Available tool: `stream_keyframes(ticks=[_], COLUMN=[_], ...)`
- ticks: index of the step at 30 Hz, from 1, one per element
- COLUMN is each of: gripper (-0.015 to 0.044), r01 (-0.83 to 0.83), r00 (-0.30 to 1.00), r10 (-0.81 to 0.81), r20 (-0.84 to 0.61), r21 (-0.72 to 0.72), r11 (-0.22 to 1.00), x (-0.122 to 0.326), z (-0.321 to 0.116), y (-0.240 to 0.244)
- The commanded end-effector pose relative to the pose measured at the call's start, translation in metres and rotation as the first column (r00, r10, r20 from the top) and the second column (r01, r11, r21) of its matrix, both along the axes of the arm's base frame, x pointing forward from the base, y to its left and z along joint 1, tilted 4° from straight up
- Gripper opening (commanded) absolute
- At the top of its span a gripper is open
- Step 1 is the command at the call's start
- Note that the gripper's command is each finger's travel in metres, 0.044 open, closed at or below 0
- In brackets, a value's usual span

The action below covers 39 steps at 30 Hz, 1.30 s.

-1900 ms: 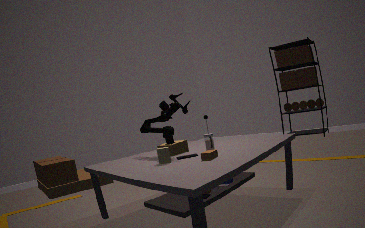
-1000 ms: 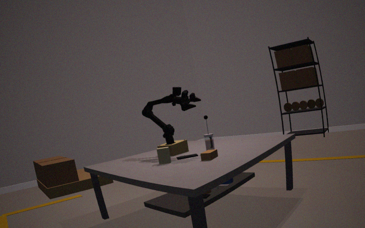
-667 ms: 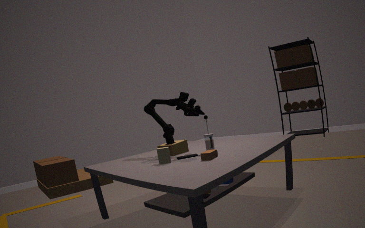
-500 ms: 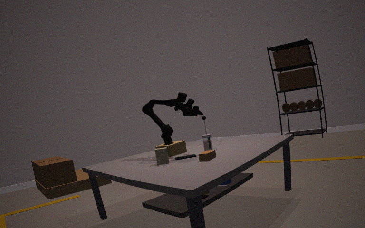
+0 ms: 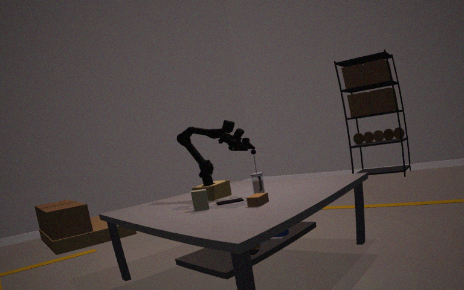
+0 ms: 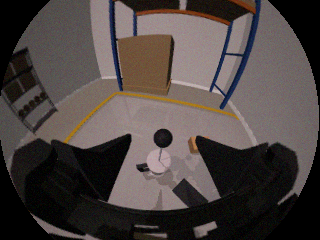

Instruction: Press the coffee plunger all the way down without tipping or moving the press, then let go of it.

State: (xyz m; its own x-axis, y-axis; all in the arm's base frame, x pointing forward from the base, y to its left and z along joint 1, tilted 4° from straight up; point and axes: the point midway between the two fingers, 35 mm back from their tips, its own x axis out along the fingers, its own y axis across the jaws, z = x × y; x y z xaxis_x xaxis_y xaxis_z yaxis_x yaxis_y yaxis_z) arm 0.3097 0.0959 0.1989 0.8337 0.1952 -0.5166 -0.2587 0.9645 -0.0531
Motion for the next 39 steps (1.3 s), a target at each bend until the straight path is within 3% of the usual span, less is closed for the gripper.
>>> stream_keyframes(ticks=[1, 12, 23, 28, 39], gripper=[0.044, 0.044, 0.0151, 0.0118, 0.0117], r01=[-0.003, -0.003, -0.003, -0.003, -0.003], r00=[1.0, 1.0, 1.0, 1.0, 1.0], r10=[0.003, 0.003, 0.003, 0.003, 0.003], r20=[-0.008, -0.007, -0.007, -0.007, -0.007], r21=[-0.005, -0.005, -0.005, -0.005, -0.005], r11=[1.0, 1.0, 1.0, 1.0, 1.0], x=[0.005, 0.017, 0.017, 0.017, 0.018], z=[-0.006, -0.015, -0.015, -0.015, -0.019], y=[0.001, 0.004, 0.004, 0.004, 0.004])
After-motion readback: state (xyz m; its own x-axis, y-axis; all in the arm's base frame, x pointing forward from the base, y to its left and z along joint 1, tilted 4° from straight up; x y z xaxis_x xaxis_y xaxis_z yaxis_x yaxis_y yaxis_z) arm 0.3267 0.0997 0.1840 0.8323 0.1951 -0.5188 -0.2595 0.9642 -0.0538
